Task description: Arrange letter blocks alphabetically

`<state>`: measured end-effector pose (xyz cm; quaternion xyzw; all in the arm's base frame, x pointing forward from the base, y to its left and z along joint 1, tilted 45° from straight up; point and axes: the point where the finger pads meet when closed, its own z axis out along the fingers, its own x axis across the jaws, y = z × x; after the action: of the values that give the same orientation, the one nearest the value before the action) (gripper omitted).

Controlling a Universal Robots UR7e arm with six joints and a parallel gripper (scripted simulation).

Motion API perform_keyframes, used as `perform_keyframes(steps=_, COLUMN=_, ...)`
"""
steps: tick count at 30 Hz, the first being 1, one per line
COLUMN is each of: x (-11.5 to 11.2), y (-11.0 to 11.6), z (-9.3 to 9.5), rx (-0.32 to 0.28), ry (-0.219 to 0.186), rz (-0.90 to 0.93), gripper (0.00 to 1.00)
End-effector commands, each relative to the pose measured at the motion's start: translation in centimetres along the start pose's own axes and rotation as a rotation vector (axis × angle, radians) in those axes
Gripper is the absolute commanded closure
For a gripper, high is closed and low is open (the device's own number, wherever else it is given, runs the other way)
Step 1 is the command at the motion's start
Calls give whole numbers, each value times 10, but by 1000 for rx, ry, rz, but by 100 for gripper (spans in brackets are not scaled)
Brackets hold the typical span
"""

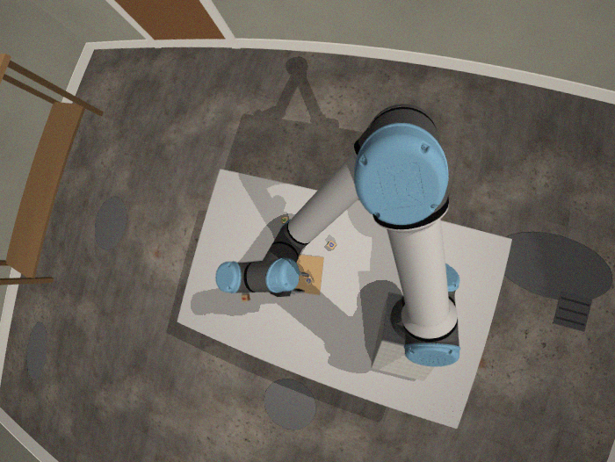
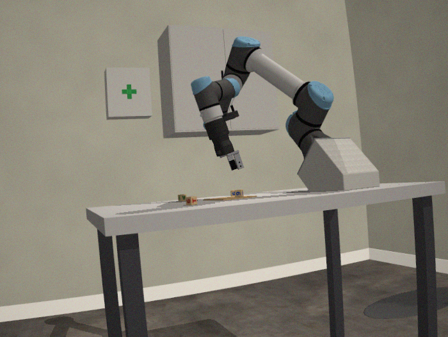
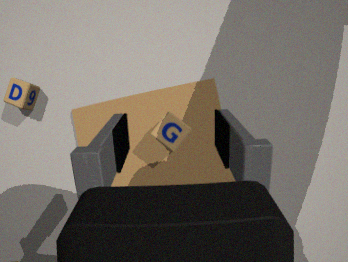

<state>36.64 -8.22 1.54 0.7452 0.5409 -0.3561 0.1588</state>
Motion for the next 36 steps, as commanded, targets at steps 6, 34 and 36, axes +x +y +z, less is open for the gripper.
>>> perform_keyframes(steps=6, x=-1, y=0, z=0, rx=-1, ry=0, rz=1, gripper=0)
perform_keyframes(steps=34, x=-137, y=-36, z=15, rx=-1, ry=2, rz=1, gripper=0)
perform_keyframes(steps=36, x=-146, y=-41, z=16, rx=0, ry=0, rz=1, gripper=0)
